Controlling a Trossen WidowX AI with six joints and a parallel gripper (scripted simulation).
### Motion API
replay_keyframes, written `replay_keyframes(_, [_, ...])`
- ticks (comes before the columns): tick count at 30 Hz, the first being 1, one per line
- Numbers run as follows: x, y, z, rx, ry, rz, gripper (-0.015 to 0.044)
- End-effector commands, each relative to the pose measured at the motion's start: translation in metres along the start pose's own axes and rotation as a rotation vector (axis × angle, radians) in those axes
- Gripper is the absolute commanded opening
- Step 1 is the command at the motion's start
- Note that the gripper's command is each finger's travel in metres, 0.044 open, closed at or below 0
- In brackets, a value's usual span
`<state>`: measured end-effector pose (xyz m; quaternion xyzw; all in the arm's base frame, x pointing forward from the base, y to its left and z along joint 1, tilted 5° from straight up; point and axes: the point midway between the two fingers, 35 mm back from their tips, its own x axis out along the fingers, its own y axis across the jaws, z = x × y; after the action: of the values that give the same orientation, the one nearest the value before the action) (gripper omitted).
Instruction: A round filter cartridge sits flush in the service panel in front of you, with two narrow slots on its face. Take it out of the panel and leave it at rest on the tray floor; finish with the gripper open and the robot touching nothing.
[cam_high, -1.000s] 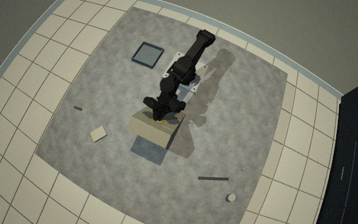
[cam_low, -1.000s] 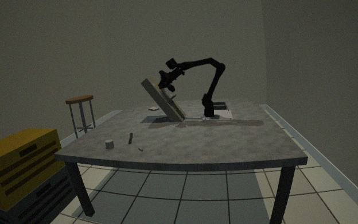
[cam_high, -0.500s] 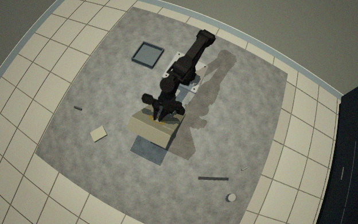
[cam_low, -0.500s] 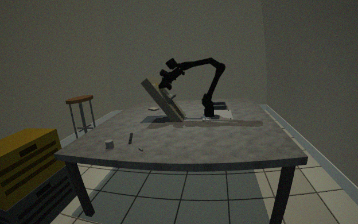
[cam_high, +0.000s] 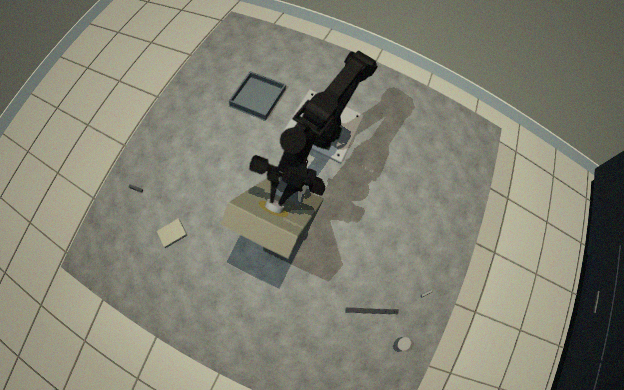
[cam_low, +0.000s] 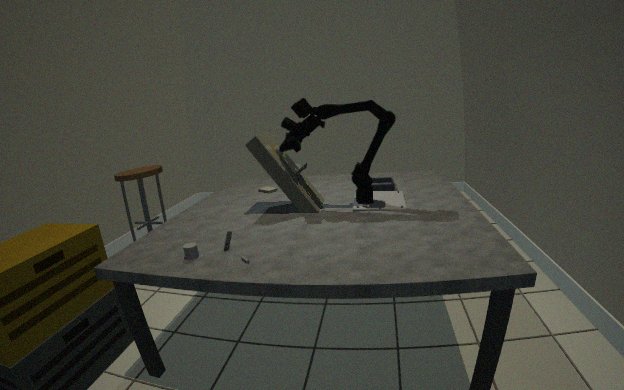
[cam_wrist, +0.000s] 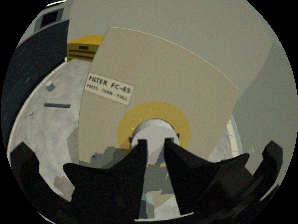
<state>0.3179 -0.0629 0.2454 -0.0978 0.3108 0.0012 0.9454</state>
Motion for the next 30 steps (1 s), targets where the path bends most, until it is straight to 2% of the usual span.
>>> replay_keyframes(1, [-0.03, -0.001, 0.0, -0.026, -0.001, -0.009, 0.0])
replay_keyframes(6, [-0.052, 0.0, -0.002, -0.051, 0.001, -0.008, 0.0])
replay_keyframes(18, [-0.052, 0.001, -0.004, -0.051, 0.001, -0.008, 0.0])
replay_keyframes(30, [-0.048, 0.013, -0.04, -0.051, 0.002, -0.008, 0.0])
